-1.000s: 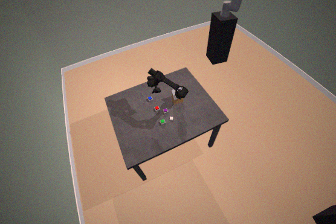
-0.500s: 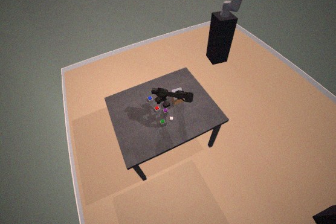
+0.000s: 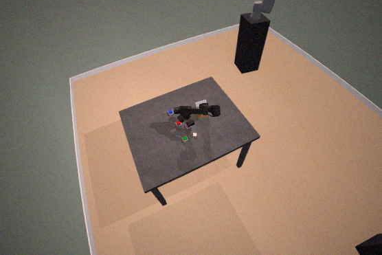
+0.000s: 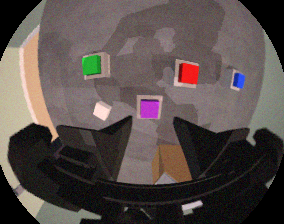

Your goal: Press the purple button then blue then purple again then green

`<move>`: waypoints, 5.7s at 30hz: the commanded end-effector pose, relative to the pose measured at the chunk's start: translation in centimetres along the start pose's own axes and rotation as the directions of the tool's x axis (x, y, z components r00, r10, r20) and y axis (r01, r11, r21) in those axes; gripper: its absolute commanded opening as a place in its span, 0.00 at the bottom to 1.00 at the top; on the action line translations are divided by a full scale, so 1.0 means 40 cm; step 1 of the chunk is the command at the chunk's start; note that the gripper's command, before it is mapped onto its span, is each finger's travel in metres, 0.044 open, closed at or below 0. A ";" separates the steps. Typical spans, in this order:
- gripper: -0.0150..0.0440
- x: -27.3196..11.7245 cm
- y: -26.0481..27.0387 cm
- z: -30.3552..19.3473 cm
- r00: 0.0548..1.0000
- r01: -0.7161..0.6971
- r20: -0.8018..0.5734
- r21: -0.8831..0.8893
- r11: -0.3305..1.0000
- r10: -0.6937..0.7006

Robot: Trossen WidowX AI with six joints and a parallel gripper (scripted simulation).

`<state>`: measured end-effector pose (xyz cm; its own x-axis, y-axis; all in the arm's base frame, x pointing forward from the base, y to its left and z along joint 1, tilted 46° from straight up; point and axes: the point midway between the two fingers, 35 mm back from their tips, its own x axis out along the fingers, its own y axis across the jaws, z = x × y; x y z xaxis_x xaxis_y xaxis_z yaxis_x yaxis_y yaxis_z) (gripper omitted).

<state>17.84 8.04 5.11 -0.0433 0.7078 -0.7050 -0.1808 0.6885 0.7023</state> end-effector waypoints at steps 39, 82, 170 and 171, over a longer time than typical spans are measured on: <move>0.29 0.116 0.007 -0.007 1.000 -0.011 0.002 0.003 1.000 0.011; 0.29 -0.122 0.002 -0.006 1.000 -0.006 0.001 0.004 1.000 0.006; 0.29 0.115 -0.562 0.209 1.000 0.003 0.009 -0.005 1.000 -0.003; 0.29 0.115 -0.562 0.209 1.000 0.003 0.009 -0.005 1.000 -0.003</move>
<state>30.13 -3.05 -13.03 -0.0295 0.7031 -0.7104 -0.1928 0.6934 0.6943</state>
